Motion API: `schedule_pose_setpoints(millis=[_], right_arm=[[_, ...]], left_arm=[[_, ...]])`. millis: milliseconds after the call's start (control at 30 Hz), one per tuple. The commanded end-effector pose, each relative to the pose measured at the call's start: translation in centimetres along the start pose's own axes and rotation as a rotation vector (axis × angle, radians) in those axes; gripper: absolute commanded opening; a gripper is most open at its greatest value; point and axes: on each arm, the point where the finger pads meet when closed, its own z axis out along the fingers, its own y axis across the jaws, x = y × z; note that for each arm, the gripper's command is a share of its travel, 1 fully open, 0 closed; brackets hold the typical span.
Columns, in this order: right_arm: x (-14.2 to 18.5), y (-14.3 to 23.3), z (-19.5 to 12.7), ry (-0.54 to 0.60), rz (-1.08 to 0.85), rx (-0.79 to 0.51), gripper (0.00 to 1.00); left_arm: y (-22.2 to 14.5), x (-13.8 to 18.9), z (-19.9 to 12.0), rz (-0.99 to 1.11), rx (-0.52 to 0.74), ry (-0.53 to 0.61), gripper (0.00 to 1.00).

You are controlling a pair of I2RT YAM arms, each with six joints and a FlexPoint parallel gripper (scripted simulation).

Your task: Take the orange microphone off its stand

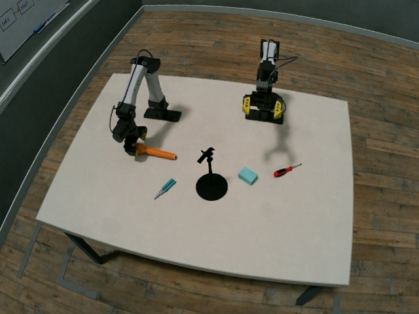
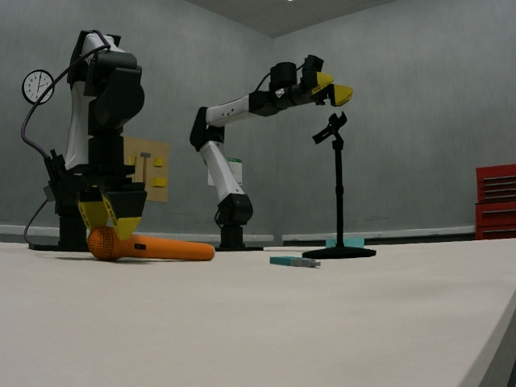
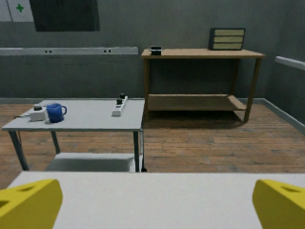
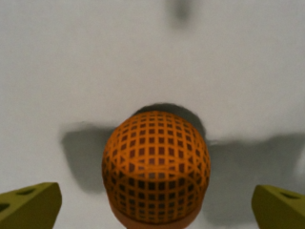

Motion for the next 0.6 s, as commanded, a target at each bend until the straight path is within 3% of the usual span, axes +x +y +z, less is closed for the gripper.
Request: schedule_pose_setpoints(millis=[0, 333, 567], right_arm=[[-0.3, 1.1, -2.1, -0.007, 0.0, -0.06, 1.0], [-0.2, -0.2, -6.5, -0.005, 0.0, -0.02, 1.0], [0.0, 0.3, -6.0, -0.009, -0.009, -0.048, 1.0]], left_arm=[[-0.4, -2.5, -0.1, 0.008, 0.016, -0.058, 0.98], [-0.4, -2.5, -0.1, 0.008, 0.016, -0.058, 0.98], [-0.4, -2.5, -0.1, 0.008, 0.016, -0.058, 0.98]])
